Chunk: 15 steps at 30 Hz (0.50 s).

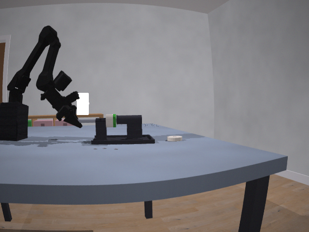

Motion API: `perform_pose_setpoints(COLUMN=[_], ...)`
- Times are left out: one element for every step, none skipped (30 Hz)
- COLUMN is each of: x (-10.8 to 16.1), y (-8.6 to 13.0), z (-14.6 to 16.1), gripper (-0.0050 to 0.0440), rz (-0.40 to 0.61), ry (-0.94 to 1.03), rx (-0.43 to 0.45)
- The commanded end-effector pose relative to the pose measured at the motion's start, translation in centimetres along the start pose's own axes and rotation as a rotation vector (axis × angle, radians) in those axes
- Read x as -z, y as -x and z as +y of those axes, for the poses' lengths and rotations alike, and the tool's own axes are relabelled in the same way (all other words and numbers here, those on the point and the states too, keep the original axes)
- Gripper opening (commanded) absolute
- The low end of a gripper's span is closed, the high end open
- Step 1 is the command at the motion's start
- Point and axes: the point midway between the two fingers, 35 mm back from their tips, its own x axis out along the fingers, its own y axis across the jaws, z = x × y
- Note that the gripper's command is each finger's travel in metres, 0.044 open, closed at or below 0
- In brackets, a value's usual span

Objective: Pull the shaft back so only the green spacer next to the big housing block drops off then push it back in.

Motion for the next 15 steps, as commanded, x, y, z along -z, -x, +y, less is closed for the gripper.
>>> perform_pose_setpoints(x=[0.07, 0.08, 0.09, 0.10, 0.11, 0.11, 0.11, 0.12, 0.13, 0.14, 0.15, 0.16, 0.17, 0.18, 0.19], y=[0.10, 0.11, 0.12, 0.13, 0.14, 0.14, 0.14, 0.15, 0.16, 0.16, 0.17, 0.18, 0.19, 0.20, 0.21], z=[0.00, 0.00, 0.00, 0.00, 0.00, 0.00, 0.00, 0.00, 0.00, 0.00, 0.00, 0.00, 0.00, 0.00, 0.00], gripper=[0.0000, 0.0000, 0.0000, 0.0000, 0.0000, 0.0000, 0.0000, 0.0000, 0.0000, 0.0000, 0.0000, 0.0000, 0.0000, 0.0000, 0.0000], rz=[0.000, 0.000, 0.000, 0.000, 0.000, 0.000, 0.000, 0.000, 0.000, 0.000, 0.000, 0.000, 0.000, 0.000, 0.000], ry=[0.004, 0.004, 0.004, 0.004, 0.004, 0.004, 0.004, 0.004, 0.004, 0.004, 0.004, 0.004, 0.004, 0.004, 0.004], rx=[-0.001, -0.001, -0.001, -0.001, -0.001, -0.001, -0.001, -0.001, -0.001, -0.001, -0.001, -0.001, -0.001, -0.001, -0.001])
